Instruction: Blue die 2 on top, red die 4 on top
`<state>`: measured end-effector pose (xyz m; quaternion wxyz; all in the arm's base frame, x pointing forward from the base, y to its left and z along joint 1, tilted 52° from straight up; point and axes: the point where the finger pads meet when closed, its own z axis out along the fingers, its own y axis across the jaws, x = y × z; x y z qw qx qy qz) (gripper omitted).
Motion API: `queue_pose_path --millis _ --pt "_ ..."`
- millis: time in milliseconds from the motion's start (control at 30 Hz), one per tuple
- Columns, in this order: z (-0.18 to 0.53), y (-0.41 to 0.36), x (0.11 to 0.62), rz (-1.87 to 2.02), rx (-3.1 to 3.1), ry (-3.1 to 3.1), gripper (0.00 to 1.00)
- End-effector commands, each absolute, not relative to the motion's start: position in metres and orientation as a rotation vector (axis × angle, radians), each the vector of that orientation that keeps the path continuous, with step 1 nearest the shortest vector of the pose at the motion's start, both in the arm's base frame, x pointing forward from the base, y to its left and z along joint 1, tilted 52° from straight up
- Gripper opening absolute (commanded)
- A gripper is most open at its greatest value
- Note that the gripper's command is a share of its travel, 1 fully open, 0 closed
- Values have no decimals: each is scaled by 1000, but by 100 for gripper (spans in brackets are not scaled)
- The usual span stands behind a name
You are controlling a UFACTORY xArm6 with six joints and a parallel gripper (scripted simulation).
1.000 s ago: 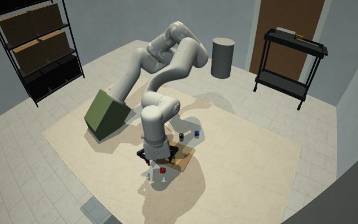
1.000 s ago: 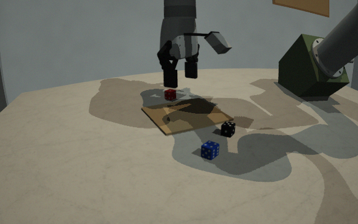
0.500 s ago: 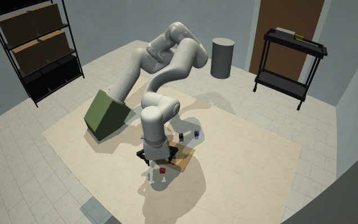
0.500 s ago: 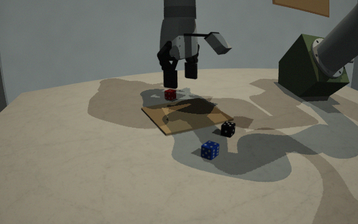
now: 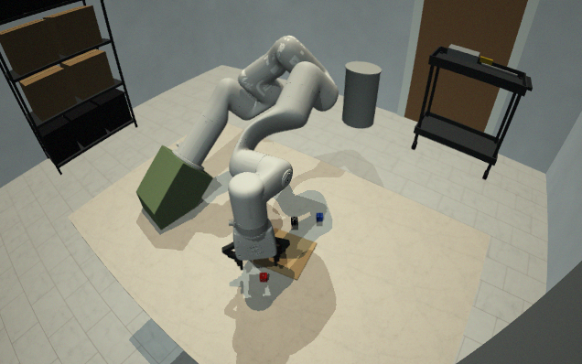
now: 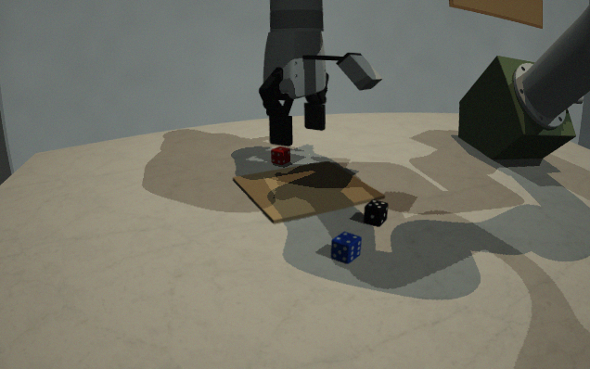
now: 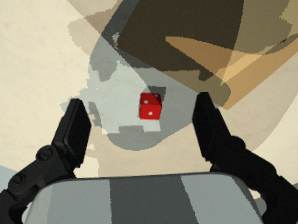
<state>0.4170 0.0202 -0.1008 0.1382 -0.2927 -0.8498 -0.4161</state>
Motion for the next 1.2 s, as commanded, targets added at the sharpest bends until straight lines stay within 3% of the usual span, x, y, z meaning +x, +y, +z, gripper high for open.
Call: queue_pose_path --millis 0,667,1167 --pt "-100 19 418 -1204 -848 -2461 100" --pt "-75 39 406 -1204 -848 -2461 100" --pt "7 104 367 -1204 -848 -2461 100"
